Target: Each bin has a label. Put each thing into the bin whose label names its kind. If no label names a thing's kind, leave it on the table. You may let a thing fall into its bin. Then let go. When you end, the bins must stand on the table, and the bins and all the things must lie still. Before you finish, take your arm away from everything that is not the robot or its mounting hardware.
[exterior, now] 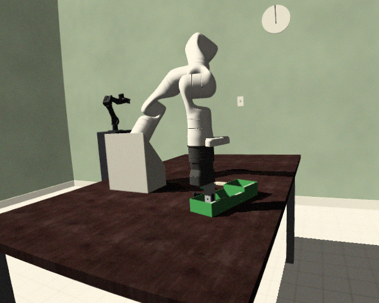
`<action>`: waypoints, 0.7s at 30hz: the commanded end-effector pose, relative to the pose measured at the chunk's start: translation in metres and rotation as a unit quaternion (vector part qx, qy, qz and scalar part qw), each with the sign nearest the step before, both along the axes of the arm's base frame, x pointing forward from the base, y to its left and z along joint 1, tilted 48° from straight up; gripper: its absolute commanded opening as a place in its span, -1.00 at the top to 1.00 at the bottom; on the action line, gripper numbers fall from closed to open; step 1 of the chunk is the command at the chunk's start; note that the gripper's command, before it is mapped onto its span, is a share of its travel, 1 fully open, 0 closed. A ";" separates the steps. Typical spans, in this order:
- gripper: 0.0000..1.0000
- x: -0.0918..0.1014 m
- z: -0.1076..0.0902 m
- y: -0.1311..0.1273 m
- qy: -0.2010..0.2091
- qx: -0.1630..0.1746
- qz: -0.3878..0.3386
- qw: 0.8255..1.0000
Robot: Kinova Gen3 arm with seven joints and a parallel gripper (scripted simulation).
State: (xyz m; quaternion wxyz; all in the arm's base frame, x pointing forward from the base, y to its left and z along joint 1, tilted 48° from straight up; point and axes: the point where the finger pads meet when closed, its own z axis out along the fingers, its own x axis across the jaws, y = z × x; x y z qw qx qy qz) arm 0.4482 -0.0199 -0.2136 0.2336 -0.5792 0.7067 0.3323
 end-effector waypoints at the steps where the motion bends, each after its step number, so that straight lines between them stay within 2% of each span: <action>1: 0.39 0.001 0.000 -0.001 -0.001 -0.001 -0.001 1.000; 21: 0.39 0.001 0.011 -0.013 -0.001 -0.001 -0.001 1.000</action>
